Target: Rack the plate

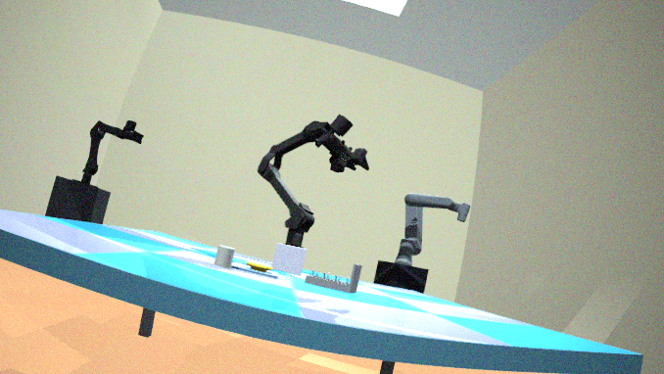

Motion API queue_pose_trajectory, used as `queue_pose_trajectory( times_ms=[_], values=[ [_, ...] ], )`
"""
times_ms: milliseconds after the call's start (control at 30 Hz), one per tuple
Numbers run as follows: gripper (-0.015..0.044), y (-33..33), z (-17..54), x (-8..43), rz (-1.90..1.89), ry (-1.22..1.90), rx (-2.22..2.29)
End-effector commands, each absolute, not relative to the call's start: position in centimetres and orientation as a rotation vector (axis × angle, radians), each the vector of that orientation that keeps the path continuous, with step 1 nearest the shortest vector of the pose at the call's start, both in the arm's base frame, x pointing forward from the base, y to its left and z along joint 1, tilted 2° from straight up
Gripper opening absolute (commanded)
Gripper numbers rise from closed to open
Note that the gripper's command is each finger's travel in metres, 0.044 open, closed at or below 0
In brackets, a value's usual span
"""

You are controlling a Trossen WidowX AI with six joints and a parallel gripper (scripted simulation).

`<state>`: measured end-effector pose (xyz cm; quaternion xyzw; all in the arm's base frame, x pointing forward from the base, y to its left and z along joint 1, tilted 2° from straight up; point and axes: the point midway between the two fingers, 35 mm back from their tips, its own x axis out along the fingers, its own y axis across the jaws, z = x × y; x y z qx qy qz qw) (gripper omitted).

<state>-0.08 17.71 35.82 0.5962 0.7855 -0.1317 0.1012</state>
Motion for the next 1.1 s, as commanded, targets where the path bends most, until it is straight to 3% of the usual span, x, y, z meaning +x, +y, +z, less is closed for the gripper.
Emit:
queue_pose_trajectory(
  times_ms=[0,567,1067],
  values=[
    [0.0400,17.8,35.8,0.0,-0.385,2.314,1.763],
    [0.0400,18.7,32.6,12.0,-0.141,1.749,1.719],
    [0.0400,13.9,28.1,22.8,-0.138,1.374,1.381]
  ],
)
